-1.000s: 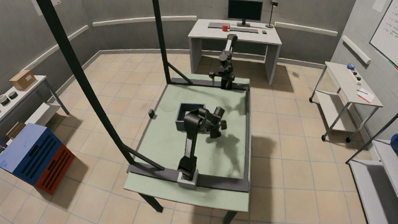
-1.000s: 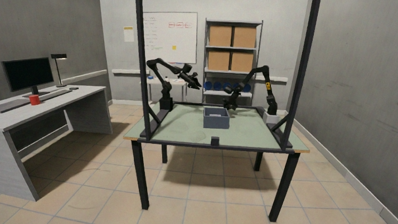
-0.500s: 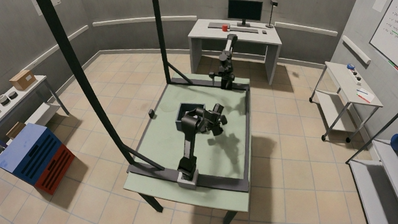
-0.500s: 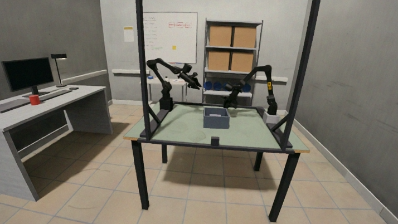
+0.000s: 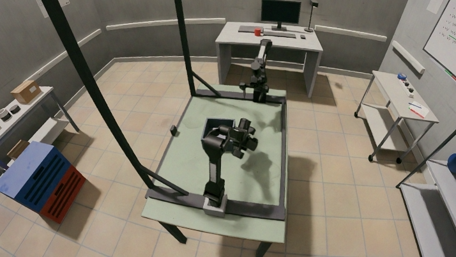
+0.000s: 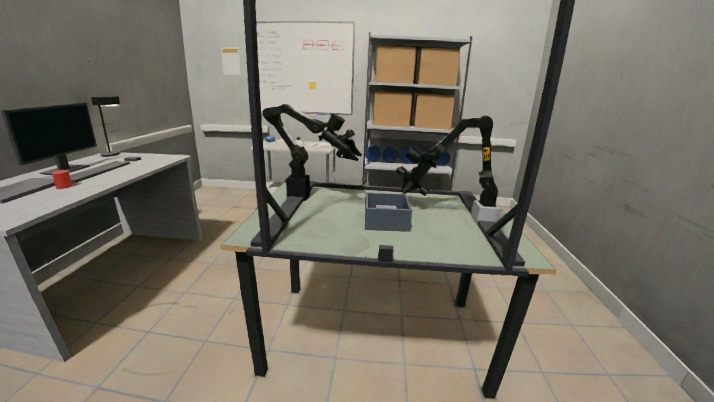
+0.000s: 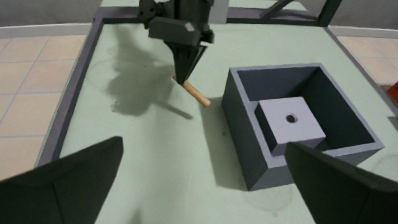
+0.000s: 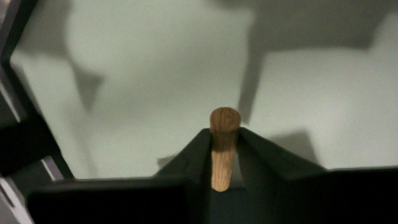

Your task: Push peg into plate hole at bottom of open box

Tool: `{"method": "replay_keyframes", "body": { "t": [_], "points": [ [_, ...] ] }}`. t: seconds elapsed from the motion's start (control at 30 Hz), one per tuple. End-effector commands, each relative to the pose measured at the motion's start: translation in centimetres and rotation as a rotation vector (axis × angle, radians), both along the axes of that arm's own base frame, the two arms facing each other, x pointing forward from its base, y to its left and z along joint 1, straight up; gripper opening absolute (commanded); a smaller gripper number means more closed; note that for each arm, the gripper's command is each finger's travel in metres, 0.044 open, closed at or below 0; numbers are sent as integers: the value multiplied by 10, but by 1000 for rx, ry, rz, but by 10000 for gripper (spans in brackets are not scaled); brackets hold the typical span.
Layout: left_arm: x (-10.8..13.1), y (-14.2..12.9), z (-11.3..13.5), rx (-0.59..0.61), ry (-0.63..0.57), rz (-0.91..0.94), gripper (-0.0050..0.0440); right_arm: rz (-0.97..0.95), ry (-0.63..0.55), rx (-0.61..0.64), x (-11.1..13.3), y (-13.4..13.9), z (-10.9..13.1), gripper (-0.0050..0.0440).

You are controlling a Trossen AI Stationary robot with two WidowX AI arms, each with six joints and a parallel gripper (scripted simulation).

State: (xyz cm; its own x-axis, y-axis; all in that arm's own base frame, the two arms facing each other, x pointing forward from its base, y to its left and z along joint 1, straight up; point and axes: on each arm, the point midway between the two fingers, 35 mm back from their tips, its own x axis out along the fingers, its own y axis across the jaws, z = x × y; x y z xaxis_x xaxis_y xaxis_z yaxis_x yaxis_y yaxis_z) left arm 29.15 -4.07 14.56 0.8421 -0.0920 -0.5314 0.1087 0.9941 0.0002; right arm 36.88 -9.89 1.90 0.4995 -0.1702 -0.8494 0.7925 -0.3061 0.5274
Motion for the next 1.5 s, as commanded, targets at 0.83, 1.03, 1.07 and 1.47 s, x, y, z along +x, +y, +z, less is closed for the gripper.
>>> {"method": "replay_keyframes", "body": {
  "t": [0.83,1.03,1.07,1.47],
  "points": [
    [2,0,7,-3,-18,3,440,953,-51,-980,-6,-24,26,24],
    [2,0,7,-3,-18,3,440,1079,-44,-1091,-8,-26,23,24],
    [2,0,7,-3,-18,3,440,1115,-44,-1128,-8,-27,24,24],
    [2,0,7,-3,-18,3,440,1151,-46,-1170,-8,-28,21,24]
  ]
}}
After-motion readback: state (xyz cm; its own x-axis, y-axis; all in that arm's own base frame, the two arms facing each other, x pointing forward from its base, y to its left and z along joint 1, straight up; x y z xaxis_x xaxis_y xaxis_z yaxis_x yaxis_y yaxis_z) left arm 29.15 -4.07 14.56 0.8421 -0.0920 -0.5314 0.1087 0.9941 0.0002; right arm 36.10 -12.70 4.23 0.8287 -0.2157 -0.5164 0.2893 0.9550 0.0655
